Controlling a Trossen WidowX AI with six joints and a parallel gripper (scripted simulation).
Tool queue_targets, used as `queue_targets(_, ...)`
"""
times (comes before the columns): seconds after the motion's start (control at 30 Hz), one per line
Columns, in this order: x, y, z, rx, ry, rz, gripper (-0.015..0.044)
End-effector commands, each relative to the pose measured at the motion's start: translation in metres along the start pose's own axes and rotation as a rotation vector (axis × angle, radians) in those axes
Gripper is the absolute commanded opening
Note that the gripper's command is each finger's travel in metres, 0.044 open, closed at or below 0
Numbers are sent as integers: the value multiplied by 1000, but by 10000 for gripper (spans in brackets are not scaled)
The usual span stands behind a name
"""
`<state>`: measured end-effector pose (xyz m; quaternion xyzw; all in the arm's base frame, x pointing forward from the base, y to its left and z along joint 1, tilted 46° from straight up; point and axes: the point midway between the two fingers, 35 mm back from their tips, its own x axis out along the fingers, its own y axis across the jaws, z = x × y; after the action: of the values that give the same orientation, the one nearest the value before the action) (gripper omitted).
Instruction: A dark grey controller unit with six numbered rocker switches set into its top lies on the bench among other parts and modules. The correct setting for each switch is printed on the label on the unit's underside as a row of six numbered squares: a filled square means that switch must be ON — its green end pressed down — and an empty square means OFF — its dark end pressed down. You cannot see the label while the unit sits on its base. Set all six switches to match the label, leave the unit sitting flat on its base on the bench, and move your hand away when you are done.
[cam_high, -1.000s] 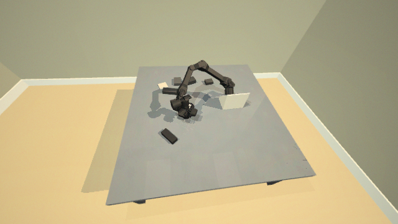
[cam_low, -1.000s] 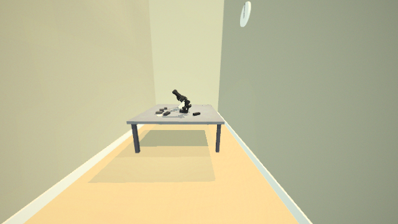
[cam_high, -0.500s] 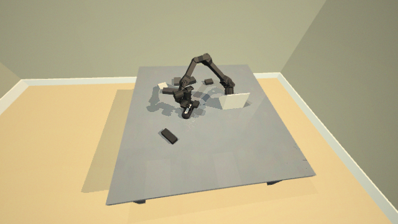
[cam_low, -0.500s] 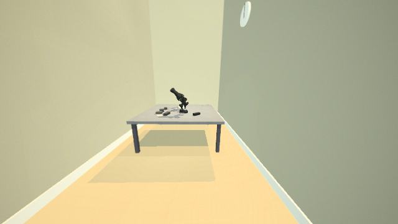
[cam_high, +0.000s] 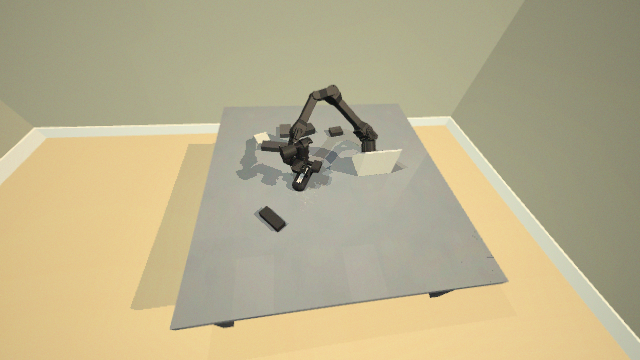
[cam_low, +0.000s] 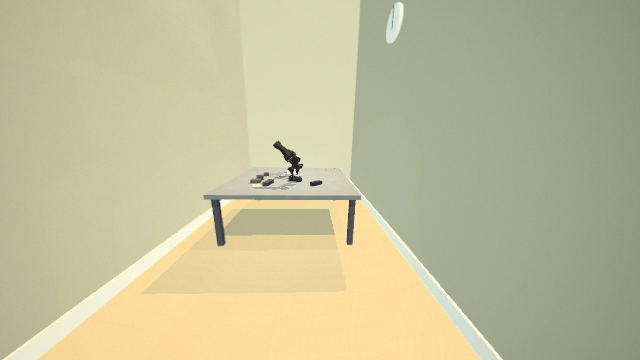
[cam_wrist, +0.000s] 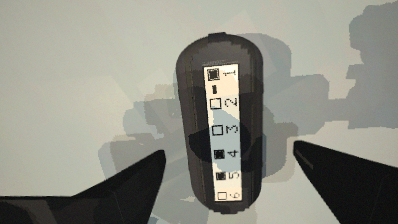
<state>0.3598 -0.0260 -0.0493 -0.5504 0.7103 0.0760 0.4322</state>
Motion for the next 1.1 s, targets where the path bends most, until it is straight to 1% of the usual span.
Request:
queue_targets(0.0, -1, 0, 0, 1, 0, 0, 440)
queue_targets(0.07, -1, 0, 0, -12, -1, 2, 387)
queue_targets(0.13, -2, -1, 2, -111, -5, 18, 335)
queue_targets(0.33, -11, -10, 8, -571, -45, 87, 177)
queue_targets(0.57, -23, -20, 15, -1093, -134, 141, 0)
queue_targets(0.8, -36, -30, 19, -1592, -256, 160, 0)
queue_targets(0.87, -37, -30, 19, -1639, -270, 160, 0)
queue_targets(1.07, -37, -30, 19, -1639, -270, 160, 0)
